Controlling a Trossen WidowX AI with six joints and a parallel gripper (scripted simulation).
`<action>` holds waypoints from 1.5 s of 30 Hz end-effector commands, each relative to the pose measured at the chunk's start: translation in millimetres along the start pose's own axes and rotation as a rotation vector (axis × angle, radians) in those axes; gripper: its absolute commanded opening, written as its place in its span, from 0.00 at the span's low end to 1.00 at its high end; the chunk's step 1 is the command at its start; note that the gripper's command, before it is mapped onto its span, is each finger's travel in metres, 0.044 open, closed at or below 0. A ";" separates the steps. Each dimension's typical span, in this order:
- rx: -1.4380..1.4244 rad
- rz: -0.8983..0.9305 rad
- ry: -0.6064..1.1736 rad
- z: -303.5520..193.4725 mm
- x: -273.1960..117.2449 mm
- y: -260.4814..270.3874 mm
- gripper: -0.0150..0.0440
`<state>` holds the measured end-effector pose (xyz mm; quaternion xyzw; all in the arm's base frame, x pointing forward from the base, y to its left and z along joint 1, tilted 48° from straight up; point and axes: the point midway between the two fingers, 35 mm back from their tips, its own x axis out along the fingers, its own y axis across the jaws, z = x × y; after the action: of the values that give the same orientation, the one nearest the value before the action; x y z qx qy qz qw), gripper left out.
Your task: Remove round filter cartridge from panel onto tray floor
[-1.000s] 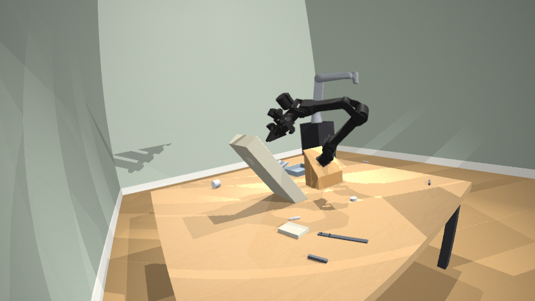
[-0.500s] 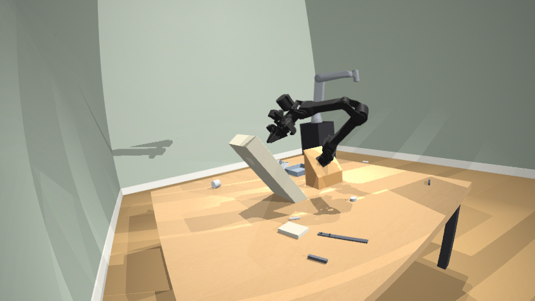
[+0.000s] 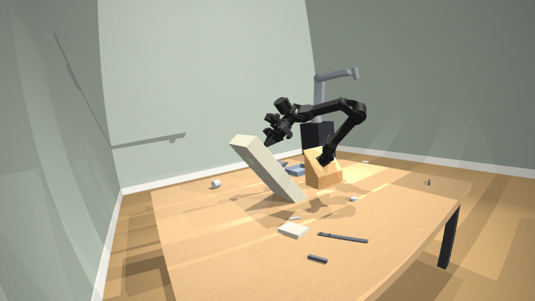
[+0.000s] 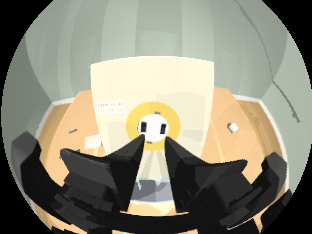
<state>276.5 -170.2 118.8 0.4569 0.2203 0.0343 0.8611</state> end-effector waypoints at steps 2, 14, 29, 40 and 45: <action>0.009 -0.003 0.001 -2.2 8.8 -0.9 0.44; 0.011 0.005 -0.007 -2.5 25.3 2.2 0.44; 0.011 0.005 -0.007 -3.2 25.4 1.0 0.44; 0.011 0.005 -0.007 -1.4 25.3 1.6 0.44; 0.011 0.005 -0.007 -0.9 25.3 1.8 0.44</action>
<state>298.5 -160.4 110.3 0.4617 0.2167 0.0361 0.8594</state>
